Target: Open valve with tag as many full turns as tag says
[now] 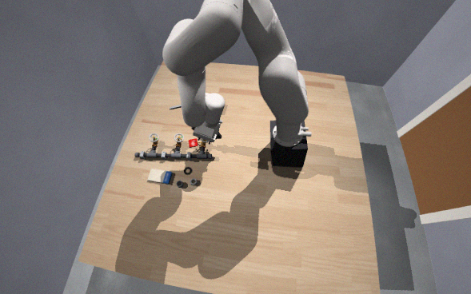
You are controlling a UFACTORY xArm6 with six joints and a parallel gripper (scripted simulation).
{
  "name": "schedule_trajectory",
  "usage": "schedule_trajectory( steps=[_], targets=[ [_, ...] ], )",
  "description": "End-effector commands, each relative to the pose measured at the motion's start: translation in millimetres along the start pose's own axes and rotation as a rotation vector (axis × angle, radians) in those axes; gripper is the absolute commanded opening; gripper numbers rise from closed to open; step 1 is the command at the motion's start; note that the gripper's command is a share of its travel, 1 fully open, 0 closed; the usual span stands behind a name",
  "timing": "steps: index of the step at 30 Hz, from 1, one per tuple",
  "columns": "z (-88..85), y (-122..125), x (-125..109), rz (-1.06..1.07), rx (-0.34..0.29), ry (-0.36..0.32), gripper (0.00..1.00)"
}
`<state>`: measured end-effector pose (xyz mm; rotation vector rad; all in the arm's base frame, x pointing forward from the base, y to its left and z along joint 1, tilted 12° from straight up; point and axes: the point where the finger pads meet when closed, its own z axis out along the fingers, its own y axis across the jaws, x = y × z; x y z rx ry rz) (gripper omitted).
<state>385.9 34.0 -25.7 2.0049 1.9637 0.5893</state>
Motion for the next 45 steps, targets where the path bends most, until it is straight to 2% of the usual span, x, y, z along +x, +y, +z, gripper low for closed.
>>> schedule_trajectory(
  steps=[1,4,5,36,45],
  targets=[
    [-0.2,0.8,0.4,-0.002,-0.011,-0.012,0.0],
    [-0.2,0.8,0.4,-0.002,-0.011,-0.012,0.0],
    [-0.2,0.8,0.4,-0.002,-0.011,-0.012,1.0],
    [-0.2,0.8,0.4,0.028,-0.012,-0.012,1.0],
    [-0.2,0.9,0.4,0.282,-0.013,-0.01,1.0]
  ],
)
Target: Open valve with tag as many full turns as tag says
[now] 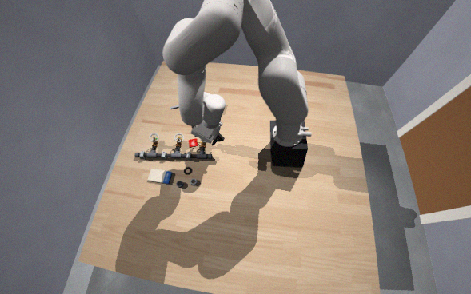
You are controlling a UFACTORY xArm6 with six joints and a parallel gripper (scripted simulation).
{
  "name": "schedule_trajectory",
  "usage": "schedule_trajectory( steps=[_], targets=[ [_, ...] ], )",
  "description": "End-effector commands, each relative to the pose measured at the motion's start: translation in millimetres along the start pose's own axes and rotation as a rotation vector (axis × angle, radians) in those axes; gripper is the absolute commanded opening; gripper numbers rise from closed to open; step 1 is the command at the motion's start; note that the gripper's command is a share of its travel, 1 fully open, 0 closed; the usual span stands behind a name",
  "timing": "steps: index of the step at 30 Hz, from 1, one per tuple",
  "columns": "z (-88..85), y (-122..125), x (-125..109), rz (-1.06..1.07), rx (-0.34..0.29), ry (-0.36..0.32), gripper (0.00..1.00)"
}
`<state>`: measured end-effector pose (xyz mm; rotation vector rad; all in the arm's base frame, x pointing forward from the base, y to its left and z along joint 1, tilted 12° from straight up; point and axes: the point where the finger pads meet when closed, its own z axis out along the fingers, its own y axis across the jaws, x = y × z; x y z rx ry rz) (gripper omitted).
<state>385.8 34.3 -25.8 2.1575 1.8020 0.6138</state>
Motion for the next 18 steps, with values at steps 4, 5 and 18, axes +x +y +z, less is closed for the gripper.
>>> schedule_trajectory(
  steps=[4,5,18],
  targets=[
    [-0.3,0.9,0.3,0.341,0.003,0.007,1.0],
    [-0.3,0.9,0.3,0.403,0.003,0.007,1.0],
    [-0.3,0.9,0.3,1.021,-0.007,-0.016,1.0]
  ],
)
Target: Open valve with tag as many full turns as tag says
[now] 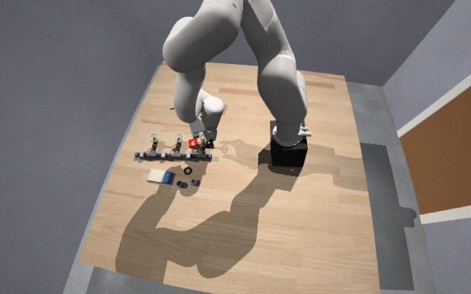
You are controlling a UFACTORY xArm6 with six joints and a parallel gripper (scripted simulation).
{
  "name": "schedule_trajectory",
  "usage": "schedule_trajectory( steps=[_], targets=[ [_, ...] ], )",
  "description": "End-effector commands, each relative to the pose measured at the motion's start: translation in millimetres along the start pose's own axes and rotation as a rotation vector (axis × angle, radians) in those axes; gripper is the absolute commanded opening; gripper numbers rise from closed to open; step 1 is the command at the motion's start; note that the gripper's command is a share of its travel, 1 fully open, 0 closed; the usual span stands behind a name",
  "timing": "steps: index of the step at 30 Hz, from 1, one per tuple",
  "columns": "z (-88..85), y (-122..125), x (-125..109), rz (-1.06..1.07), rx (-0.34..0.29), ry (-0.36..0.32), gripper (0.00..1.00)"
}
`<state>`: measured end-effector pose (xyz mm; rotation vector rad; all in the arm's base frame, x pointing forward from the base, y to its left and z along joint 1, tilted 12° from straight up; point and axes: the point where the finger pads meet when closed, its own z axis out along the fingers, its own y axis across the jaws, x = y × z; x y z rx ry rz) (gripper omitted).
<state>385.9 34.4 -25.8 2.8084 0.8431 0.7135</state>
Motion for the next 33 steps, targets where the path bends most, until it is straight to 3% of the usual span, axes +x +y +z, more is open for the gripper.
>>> schedule_trajectory(
  steps=[1,5,7,8,22,24,25,33],
  targets=[
    [-0.3,0.5,0.7,0.278,0.028,0.013,1.0],
    [-0.3,0.5,0.7,0.487,0.02,0.0,1.0],
    [-0.3,0.5,0.7,0.487,0.02,0.0,1.0],
    [-0.3,0.5,0.7,0.636,0.021,-0.005,1.0],
    [-0.3,0.5,0.7,1.323,-0.004,-0.047,1.0],
    [-0.3,0.5,0.7,1.323,-0.004,-0.047,1.0],
    [-0.3,0.5,0.7,1.472,-0.001,-0.05,1.0],
    [-0.3,0.5,0.7,1.83,0.012,-0.052,1.0]
  ],
)
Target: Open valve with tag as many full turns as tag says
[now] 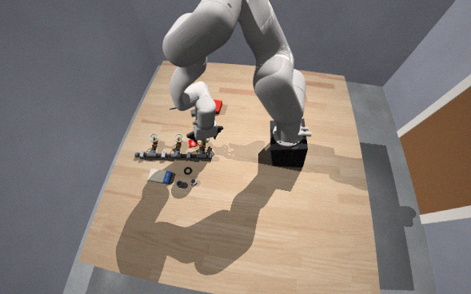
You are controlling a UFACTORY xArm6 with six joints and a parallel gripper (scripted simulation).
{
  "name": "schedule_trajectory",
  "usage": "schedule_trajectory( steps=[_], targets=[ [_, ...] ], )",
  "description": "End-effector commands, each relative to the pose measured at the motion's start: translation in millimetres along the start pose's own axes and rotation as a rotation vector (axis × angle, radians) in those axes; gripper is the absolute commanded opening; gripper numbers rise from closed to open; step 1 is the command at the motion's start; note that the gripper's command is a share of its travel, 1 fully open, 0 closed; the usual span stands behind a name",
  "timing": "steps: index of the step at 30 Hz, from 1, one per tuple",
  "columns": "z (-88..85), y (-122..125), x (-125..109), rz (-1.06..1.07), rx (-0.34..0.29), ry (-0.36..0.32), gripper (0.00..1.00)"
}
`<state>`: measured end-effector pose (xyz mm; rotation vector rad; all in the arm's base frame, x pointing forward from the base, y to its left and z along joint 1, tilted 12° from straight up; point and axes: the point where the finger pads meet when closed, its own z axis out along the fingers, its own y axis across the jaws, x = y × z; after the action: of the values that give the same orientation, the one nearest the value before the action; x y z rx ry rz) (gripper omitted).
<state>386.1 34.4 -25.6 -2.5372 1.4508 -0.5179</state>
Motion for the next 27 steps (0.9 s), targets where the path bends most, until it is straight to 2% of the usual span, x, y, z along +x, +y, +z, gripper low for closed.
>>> schedule_trajectory(
  steps=[1,5,27],
  targets=[
    [-0.3,-0.5,0.3,0.262,0.091,-0.036,1.0],
    [-0.3,-0.5,0.3,0.4,0.135,-0.055,1.0],
    [-0.3,-0.5,0.3,0.4,0.135,-0.055,1.0]
  ],
)
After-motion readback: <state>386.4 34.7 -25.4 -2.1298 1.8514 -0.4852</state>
